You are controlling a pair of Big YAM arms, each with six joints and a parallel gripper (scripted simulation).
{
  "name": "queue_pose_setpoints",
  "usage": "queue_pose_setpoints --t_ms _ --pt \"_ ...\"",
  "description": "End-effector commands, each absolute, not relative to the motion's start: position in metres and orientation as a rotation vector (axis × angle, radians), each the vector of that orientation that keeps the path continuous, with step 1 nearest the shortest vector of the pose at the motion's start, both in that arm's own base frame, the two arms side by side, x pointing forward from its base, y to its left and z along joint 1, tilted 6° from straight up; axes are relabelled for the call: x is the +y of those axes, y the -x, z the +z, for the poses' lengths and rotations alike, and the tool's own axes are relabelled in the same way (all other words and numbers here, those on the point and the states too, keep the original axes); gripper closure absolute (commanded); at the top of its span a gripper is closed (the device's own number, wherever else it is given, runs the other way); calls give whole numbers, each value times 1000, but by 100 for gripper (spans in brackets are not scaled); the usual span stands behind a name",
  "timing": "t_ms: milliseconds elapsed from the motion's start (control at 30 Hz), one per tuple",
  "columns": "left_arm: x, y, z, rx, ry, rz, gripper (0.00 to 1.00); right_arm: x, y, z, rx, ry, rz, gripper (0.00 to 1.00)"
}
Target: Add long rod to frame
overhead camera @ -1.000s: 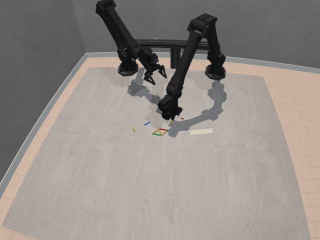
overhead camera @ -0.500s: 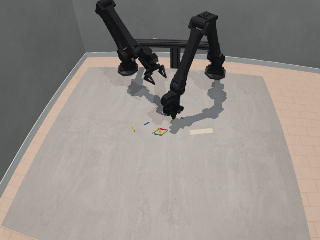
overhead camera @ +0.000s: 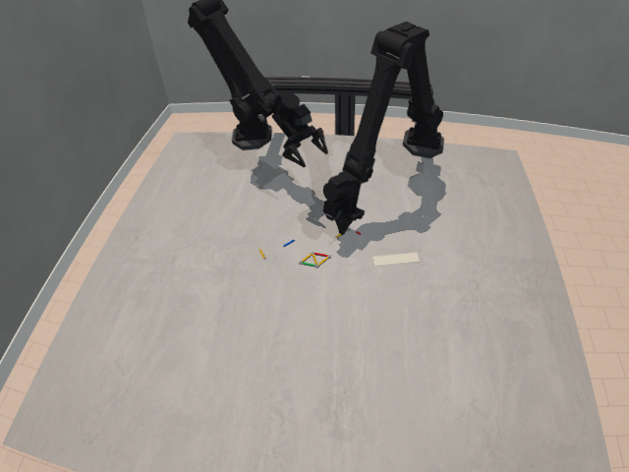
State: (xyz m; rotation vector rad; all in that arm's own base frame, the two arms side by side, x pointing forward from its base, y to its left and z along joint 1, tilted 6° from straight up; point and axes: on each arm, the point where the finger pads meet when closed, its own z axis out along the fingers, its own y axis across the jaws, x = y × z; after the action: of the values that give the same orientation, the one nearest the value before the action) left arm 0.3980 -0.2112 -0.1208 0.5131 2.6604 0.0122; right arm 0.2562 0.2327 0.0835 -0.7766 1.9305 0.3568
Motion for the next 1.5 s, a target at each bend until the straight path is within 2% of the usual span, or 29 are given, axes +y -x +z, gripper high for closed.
queue_pose_setpoints --t_ms 0,1467 --pt "-221 -399 -123 2586 -594 -2 100 238 -262 95 1900 765 366 0" --pt "-213 -404 -122 2032 -776 -28 100 238 -262 95 1900 765 366 0"
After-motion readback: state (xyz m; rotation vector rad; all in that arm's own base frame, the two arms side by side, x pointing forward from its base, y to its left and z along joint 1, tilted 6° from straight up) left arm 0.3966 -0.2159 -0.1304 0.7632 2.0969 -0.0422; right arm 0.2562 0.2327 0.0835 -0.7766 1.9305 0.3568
